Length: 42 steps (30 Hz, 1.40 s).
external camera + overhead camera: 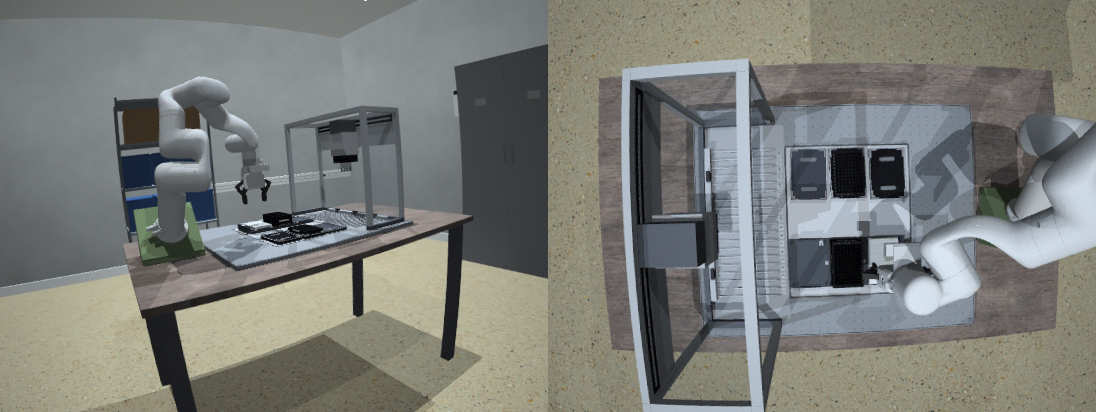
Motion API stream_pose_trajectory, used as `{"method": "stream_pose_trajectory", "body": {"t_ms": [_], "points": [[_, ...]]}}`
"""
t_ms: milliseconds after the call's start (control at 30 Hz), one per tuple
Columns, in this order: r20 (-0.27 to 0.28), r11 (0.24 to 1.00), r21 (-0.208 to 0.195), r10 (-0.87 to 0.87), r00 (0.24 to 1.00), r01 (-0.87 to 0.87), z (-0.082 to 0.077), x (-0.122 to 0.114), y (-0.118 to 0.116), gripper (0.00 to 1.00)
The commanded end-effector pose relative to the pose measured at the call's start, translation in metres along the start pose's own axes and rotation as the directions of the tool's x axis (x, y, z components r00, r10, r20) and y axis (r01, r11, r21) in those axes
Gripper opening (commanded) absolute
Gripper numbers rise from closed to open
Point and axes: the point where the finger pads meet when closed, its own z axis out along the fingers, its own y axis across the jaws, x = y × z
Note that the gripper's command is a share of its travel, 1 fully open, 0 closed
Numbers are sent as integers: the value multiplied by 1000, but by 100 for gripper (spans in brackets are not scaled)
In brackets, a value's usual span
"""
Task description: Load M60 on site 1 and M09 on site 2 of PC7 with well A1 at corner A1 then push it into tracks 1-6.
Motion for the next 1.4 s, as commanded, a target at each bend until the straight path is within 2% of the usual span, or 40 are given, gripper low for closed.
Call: {"method": "stream_pose_trajectory", "body": {"t_ms": [0,100,600,1367], "points": [[3,1000,4,0,1000,0,-8,-1,-1,100],[3,1000,4,0,1000,0,-12,-1,-1,100],[3,1000,4,0,1000,0,-12,-1,-1,100],[2,1000,4,0,1000,0,-4,73,-76,100]]}}
